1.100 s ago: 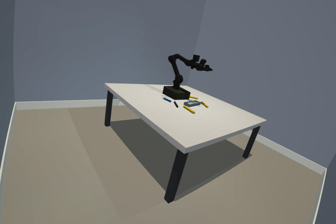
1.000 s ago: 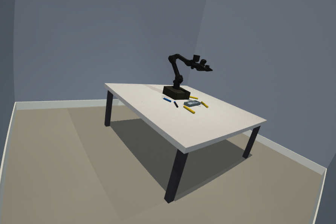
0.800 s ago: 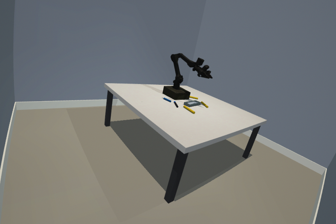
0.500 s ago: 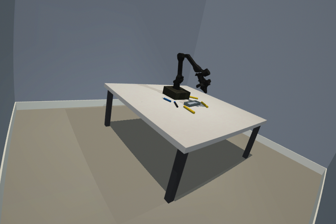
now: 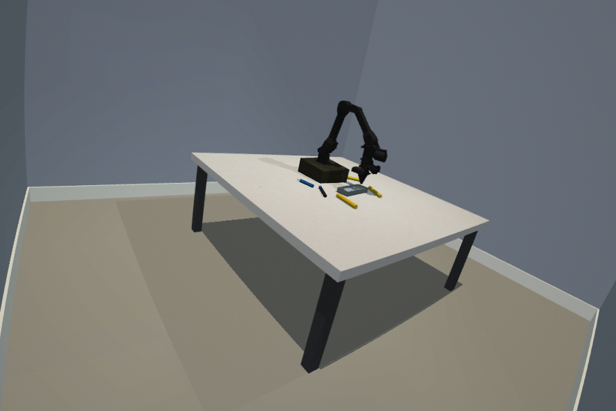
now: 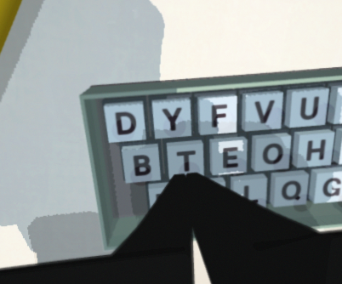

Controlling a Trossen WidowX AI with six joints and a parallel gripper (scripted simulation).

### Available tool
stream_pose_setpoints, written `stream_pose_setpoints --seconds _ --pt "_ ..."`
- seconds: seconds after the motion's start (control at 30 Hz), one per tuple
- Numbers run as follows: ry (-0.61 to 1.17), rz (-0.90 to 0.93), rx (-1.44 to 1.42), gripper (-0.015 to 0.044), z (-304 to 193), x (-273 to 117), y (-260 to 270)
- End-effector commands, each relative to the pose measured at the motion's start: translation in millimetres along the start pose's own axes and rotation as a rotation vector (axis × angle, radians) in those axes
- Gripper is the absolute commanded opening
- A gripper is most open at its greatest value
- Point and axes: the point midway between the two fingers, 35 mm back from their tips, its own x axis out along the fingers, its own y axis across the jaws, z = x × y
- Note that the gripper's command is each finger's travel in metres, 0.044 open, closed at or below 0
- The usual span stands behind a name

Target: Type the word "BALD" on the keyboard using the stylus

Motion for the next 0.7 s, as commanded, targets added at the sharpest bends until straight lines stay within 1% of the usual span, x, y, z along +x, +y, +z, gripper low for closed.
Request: stream_pose_setpoints --seconds 0.0,0.13,0.33,0.67 --pt "0.018 -0.006 0.005 0.0 -1.4 1.6 -0.2" --pt "0.018 -0.006 0.005 0.0 -1.1 1.6 -2.5" --pt "0.018 -0.013 0.004 0.0 -1.4 1.0 -67.6" --pt "0.018 -0.013 0.004 0.0 -1.7 0.9 -69.9"
